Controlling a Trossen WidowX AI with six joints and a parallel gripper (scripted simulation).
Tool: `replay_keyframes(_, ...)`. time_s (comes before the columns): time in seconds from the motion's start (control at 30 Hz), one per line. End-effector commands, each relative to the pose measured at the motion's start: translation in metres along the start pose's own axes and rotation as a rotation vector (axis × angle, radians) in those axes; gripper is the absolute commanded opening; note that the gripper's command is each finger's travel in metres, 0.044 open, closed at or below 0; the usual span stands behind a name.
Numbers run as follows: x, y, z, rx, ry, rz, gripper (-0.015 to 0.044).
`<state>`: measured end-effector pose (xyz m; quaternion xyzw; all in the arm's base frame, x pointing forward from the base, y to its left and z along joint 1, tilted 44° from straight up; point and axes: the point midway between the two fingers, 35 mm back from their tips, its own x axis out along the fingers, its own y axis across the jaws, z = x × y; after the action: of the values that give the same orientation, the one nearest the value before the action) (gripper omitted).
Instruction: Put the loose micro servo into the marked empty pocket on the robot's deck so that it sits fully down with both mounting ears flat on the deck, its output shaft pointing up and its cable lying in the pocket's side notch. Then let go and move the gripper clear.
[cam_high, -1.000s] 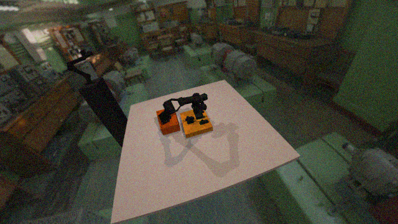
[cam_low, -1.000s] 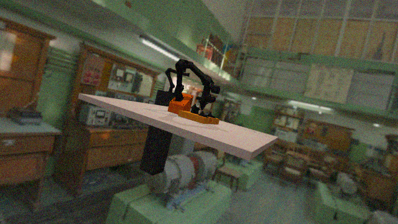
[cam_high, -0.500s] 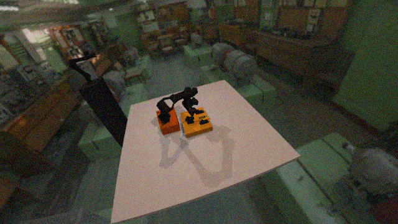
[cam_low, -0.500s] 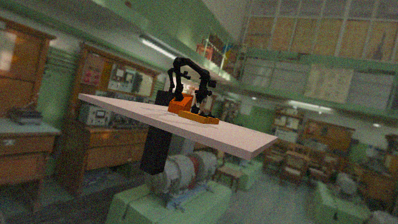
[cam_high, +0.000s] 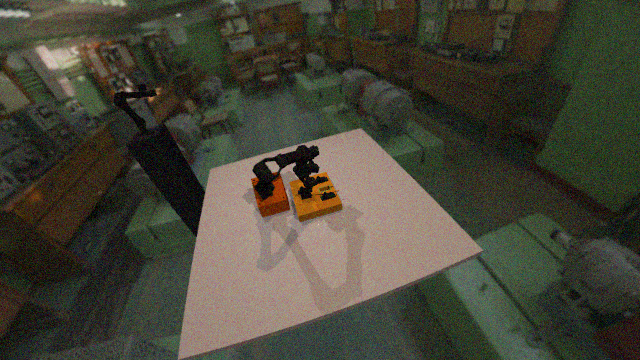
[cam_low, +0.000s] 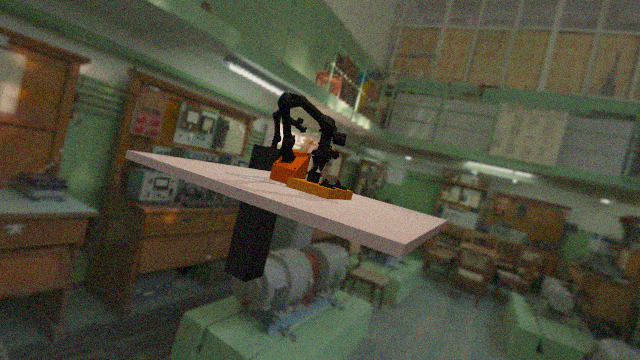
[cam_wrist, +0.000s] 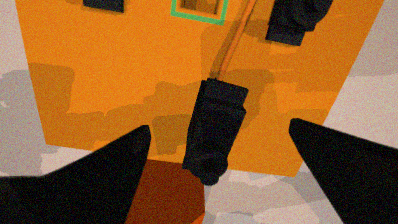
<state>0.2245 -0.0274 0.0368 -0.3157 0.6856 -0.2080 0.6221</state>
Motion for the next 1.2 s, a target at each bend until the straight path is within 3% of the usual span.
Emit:
replay_keyframes(0.0,0.007,-0.001,-0.001,-0.004,0.005,-0.004,0.044)
replay_keyframes(0.3,0.019,-0.001,-0.002,-0.004,0.005,-0.005,0.044)
replay_keyframes(0.67,0.019,-0.001,-0.002,-0.004,0.005,-0.005,0.0151)
replay_keyframes(0.83,0.019,-0.001,-0.002,-0.004,0.005,-0.005,0.0118)
replay_keyframes(1.0,0.006,0.0,-0.001,-0.004,0.004,-0.004,0.0)
replay_keyframes(1.17,-0.011,-0.001,-0.001,-0.004,0.005,-0.004,0.0)
